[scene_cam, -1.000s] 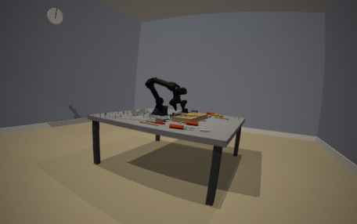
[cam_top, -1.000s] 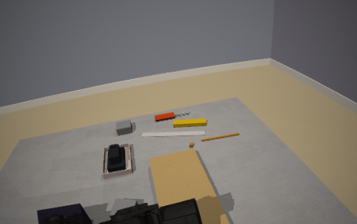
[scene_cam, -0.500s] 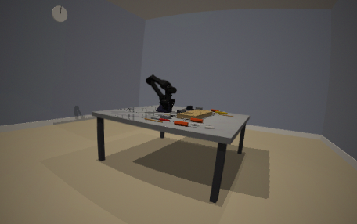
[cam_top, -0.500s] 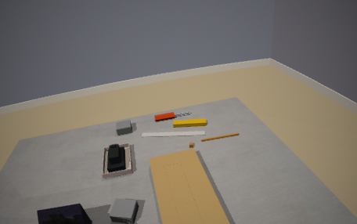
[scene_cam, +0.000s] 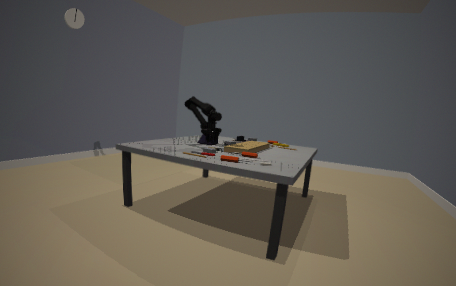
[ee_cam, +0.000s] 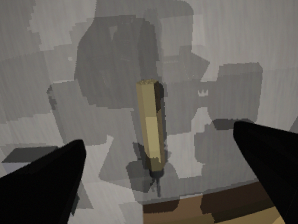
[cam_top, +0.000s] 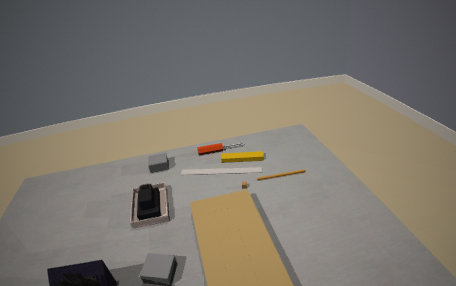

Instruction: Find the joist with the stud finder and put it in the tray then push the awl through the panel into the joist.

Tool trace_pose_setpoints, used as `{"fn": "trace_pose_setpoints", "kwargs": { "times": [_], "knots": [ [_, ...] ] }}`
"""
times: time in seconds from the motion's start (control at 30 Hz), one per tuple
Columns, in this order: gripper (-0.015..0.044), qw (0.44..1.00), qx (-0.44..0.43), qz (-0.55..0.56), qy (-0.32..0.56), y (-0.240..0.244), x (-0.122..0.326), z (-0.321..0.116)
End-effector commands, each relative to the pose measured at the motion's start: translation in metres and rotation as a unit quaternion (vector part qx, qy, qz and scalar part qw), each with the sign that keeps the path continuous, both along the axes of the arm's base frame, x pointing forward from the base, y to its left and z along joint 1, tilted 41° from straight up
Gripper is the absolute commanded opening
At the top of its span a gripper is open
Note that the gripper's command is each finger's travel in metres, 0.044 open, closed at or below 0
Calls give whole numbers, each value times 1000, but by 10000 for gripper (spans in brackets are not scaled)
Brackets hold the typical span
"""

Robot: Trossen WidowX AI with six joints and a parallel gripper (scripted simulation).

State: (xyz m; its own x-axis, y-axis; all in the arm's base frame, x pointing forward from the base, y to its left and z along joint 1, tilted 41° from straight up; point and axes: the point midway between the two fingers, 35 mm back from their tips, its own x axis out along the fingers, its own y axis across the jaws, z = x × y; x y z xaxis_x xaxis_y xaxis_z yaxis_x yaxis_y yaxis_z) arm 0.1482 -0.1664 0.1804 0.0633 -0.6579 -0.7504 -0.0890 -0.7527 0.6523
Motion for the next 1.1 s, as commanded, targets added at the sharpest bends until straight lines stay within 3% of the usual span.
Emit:
{"fn": "trace_pose_setpoints", "kwargs": {
  "times": [0.0, 1.07],
  "knots": [
    [440, 1000, -1, 1, -1, -1, -4, 2],
    [440, 1000, -2, 1, -1, -31, -5, -30]
  ]
}}
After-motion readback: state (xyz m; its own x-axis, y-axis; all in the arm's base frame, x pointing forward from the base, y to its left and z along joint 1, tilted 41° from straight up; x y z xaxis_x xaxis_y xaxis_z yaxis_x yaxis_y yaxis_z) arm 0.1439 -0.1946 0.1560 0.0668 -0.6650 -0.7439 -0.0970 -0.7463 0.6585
